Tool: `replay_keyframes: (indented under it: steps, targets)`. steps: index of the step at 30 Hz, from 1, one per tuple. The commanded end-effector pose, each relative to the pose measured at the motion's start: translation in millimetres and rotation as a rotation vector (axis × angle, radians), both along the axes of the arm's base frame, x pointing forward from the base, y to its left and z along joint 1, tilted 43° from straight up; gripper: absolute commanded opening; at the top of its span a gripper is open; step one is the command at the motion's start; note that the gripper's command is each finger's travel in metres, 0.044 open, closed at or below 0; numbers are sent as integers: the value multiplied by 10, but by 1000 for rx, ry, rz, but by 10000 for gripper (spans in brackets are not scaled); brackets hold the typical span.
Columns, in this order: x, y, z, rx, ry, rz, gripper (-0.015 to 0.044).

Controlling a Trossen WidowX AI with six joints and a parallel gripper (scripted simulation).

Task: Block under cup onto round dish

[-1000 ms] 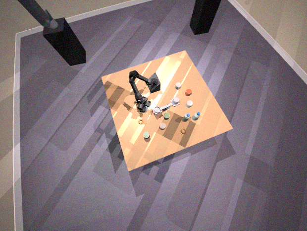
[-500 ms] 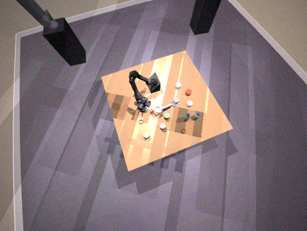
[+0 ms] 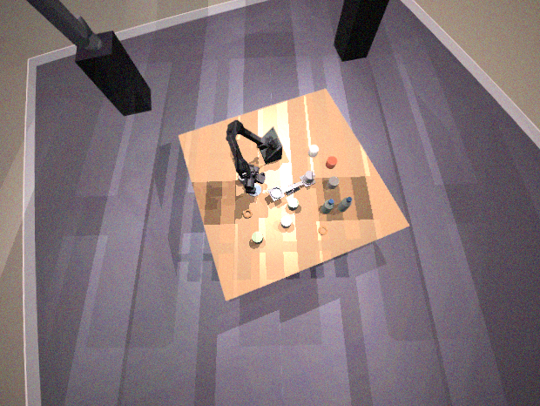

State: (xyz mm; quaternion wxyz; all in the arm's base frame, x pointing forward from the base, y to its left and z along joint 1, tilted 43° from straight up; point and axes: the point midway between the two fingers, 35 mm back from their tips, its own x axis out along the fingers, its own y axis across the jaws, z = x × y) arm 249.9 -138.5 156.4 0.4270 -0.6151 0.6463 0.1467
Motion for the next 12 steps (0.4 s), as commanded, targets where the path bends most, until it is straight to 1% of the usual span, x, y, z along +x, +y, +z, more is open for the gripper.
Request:
replay_keyframes:
  steps: [1,12]
  targets:
    - [-30,187,234,-6,-20,11,440]
    - [-35,200,250,-6,-20,11,440]
